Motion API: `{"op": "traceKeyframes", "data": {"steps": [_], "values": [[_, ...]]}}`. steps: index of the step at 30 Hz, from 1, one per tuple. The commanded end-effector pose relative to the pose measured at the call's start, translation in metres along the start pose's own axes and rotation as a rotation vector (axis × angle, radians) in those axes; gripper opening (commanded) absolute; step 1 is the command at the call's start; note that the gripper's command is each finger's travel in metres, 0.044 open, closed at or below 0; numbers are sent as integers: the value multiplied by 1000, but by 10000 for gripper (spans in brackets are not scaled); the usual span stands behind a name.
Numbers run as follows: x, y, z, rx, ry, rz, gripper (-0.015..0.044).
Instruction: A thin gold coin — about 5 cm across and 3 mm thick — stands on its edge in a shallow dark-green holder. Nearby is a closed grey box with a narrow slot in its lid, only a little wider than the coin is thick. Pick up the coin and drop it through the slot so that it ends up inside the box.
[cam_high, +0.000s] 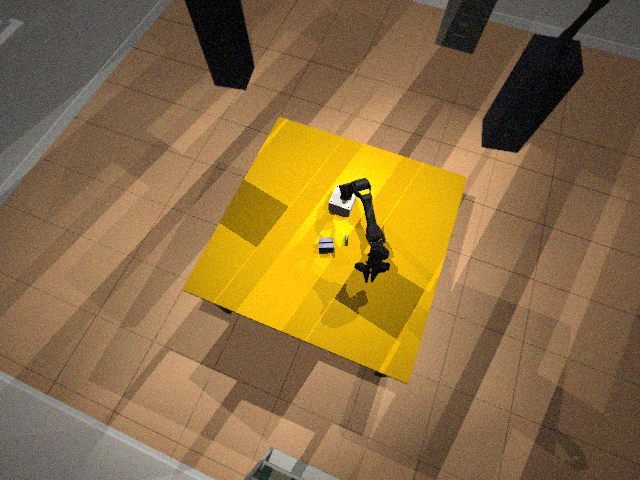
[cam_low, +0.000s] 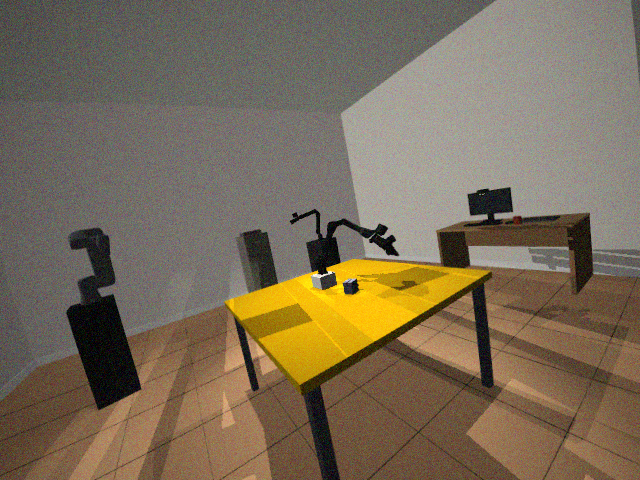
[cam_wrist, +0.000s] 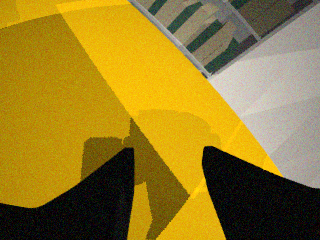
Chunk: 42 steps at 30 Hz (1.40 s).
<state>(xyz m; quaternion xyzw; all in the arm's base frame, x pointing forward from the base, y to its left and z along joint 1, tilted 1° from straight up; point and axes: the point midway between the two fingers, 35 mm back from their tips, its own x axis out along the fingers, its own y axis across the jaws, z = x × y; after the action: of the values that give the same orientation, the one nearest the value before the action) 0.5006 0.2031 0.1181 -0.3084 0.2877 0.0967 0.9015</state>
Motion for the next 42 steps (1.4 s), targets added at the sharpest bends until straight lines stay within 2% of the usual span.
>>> {"op": "traceKeyframes", "data": {"steps": [1,7,16,42], "values": [[-20,-8,-46,67,143,87,161],[-70,-13,-135,221,434,221,161],[-173,-1,-243,508,879,353,161],[-134,26,-285,515,888,355,161]]}}
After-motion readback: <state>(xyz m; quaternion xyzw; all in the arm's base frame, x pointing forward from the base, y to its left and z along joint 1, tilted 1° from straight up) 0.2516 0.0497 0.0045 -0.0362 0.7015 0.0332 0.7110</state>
